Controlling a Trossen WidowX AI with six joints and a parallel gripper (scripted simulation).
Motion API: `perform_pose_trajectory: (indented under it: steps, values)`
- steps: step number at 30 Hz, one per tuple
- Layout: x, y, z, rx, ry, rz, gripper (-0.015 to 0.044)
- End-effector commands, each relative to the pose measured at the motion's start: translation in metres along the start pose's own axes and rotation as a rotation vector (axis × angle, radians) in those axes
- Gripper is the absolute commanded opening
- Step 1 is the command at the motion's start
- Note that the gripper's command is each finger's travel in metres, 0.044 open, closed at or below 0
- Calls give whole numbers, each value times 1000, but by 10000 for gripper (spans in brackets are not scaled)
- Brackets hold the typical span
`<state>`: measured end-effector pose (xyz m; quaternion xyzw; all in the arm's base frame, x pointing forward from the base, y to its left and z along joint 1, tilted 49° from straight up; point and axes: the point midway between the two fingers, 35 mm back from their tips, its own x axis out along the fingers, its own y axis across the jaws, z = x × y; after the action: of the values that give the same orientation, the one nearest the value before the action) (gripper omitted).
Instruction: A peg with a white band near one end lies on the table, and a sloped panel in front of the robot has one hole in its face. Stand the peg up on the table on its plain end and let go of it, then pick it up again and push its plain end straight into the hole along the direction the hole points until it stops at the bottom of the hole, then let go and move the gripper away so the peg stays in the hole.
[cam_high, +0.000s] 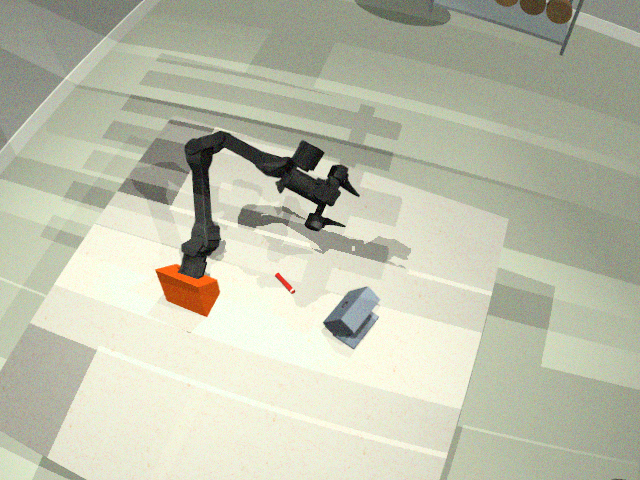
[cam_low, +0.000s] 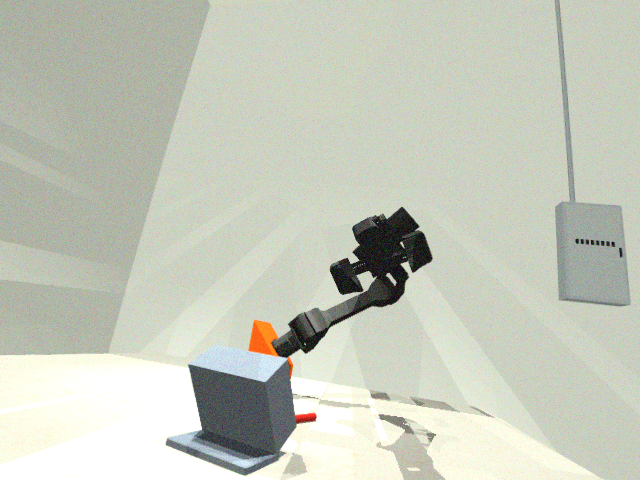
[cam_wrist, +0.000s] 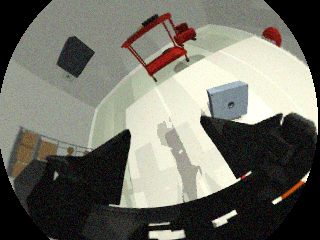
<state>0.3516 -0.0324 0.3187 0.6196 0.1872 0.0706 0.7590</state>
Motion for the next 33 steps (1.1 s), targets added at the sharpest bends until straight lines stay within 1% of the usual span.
perform_pose_trajectory:
  steps: [1,10,19,29,33]
  values:
    - [14,-41,-9,5,82,-125,440]
    - [24,-115,-35,22,280,-348,440]
    - [16,-173,-71,53,526,-505,440]
    - [-7,-212,-113,130,811,-594,440]
    - [-8,-214,-116,137,829,-597,440]
